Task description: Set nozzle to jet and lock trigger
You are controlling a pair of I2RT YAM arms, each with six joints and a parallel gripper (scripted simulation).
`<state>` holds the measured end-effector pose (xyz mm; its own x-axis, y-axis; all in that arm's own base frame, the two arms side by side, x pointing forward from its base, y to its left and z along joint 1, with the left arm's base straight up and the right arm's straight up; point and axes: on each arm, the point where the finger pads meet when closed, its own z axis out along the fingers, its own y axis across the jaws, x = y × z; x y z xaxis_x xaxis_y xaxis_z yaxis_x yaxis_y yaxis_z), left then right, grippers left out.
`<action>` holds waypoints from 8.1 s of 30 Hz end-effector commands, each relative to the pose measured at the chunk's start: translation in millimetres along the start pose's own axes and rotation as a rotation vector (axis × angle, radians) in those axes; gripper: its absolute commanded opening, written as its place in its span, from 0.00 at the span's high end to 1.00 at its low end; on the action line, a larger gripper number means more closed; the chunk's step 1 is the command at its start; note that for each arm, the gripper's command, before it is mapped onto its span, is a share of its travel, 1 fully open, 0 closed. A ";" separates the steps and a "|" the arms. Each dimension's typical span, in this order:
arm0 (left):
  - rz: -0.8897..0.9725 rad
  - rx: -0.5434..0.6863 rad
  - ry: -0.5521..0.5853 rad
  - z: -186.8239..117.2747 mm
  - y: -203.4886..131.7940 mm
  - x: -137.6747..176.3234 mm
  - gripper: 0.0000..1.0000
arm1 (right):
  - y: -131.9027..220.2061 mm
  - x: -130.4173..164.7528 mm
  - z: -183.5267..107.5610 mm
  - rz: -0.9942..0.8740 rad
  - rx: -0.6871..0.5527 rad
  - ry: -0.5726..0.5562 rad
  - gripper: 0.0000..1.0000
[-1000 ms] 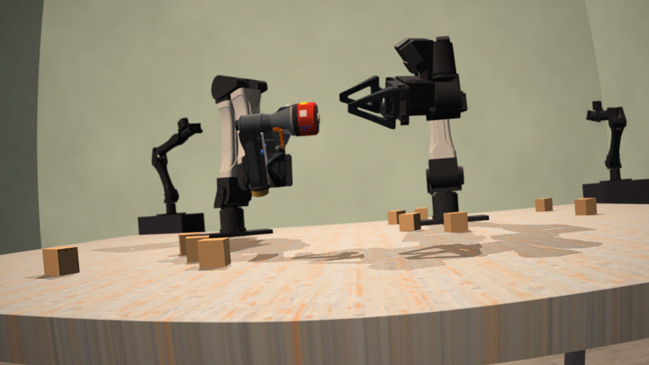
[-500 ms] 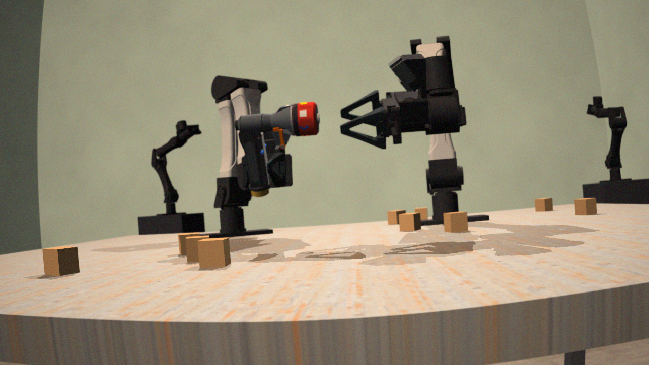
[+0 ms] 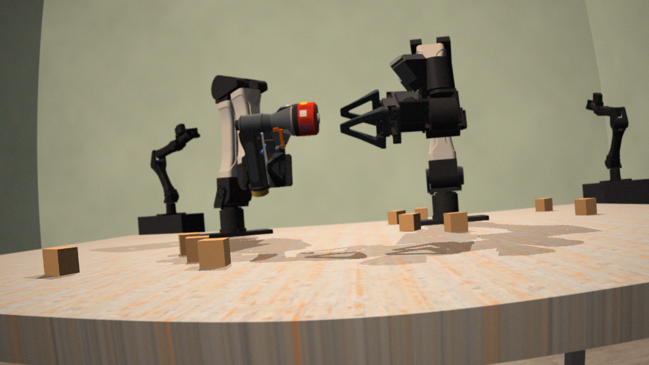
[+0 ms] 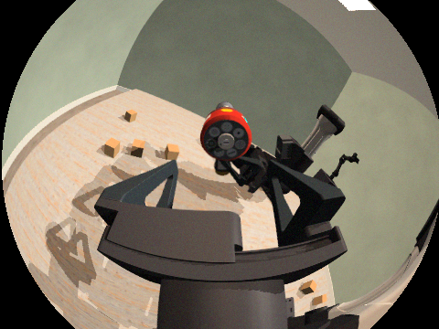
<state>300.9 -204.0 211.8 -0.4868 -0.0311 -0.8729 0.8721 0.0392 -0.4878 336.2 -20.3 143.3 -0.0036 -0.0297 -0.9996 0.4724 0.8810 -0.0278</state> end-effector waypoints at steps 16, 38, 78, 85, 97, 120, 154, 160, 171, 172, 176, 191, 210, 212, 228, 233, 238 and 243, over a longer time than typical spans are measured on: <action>0.051 0.013 -0.008 18.3 -2.9 -11.5 0.13 | 4.3 -42.3 5.8 0.142 0.002 -0.123 0.64; 0.063 0.015 -0.007 52.4 -5.7 -13.4 0.13 | 4.3 -42.3 5.8 0.142 0.002 -0.123 0.64; -0.259 0.014 -0.007 70.8 -5.2 -11.2 1.00 | 2.7 -42.0 5.8 0.142 0.011 -0.122 0.64; -0.590 0.006 0.002 68.2 0.0 -1.8 1.00 | 3.8 -42.2 5.8 0.126 0.006 -0.122 0.64; -1.005 0.021 -0.002 66.0 -0.5 -12.1 1.00 | 2.4 -42.0 5.8 0.126 0.014 -0.121 0.64; -0.900 0.019 -0.012 54.9 -10.1 -17.2 0.13 | 3.3 -42.1 5.8 0.138 0.008 -0.122 0.64; -0.954 0.009 0.004 -12.1 -1.5 -2.1 0.13 | 3.3 -42.1 5.8 0.138 0.008 -0.122 0.64; -0.960 0.010 0.008 -11.0 -1.6 0.1 0.13 | 3.3 -42.1 5.8 0.138 0.008 -0.122 0.64; -0.932 0.023 0.018 -4.7 -4.8 -8.3 0.13 | 3.3 -42.1 5.8 0.138 0.008 -0.122 0.64; -0.932 0.020 0.013 -6.2 -3.5 -9.0 0.13 | 3.3 -42.1 5.8 0.138 0.008 -0.122 0.64; -0.930 0.014 0.003 -9.2 -1.2 -10.9 0.13 | 3.3 -42.1 5.8 0.138 0.008 -0.122 0.64; -0.915 0.013 -0.002 -8.7 -0.6 -15.1 0.63 | 3.3 -42.1 5.8 0.138 0.008 -0.122 0.64; -0.902 0.011 -0.009 -2.3 -9.0 -28.2 0.63 | 3.3 -42.1 5.8 0.138 0.008 -0.122 0.64; -0.911 0.006 -0.013 -1.4 -5.5 -28.3 0.63 | 3.3 -42.1 5.8 0.138 0.008 -0.122 0.64; -1.016 -0.089 -0.084 29.7 9.3 -73.8 0.63 | 3.3 -42.1 5.8 0.138 0.008 -0.122 0.64; -1.025 -0.127 -0.102 45.7 6.1 -96.5 0.63 | 3.3 -42.1 5.8 0.138 0.008 -0.122 0.64; -1.108 -0.226 -0.107 60.8 9.0 -95.2 0.63 | 3.3 -42.1 5.8 0.138 0.008 -0.122 0.64; -1.171 -0.324 -0.090 73.8 5.2 -93.7 0.63 | 3.3 -42.1 5.8 0.138 0.008 -0.122 0.64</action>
<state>353.6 -268.7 291.3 -0.9726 -0.2245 0.0610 -0.0785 0.0696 -0.9945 336.3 -20.2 143.3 -0.0010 -0.0249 -0.9997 0.4717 0.8815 -0.0224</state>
